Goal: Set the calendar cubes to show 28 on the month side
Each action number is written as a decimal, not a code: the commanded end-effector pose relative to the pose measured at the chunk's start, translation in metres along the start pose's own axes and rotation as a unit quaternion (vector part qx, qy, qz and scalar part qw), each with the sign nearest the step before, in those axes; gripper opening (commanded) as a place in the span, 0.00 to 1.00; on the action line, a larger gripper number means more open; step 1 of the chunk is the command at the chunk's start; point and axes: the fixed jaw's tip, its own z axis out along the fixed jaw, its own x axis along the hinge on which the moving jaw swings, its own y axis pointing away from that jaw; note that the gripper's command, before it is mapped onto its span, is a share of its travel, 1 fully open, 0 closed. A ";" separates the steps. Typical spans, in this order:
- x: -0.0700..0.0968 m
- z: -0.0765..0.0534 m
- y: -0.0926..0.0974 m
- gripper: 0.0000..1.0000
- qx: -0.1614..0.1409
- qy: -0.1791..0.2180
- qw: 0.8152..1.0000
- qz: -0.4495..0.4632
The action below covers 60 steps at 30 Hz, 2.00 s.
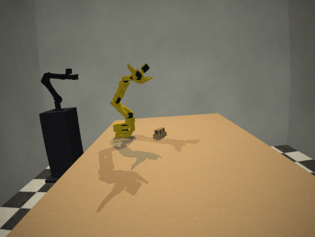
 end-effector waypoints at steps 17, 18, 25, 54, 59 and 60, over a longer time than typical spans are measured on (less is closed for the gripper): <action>0.000 0.000 0.000 1.00 0.001 -0.001 1.000 0.001; 0.000 0.000 0.000 1.00 0.000 0.000 1.000 0.001; -0.007 -0.012 -0.006 0.92 0.020 -0.023 1.000 0.001; -0.040 -0.111 -0.034 0.35 0.156 -0.184 0.970 -0.001; -0.028 -0.081 -0.019 0.35 0.088 -0.127 0.988 -0.027; -0.024 -0.072 -0.012 0.35 0.065 -0.109 0.991 -0.036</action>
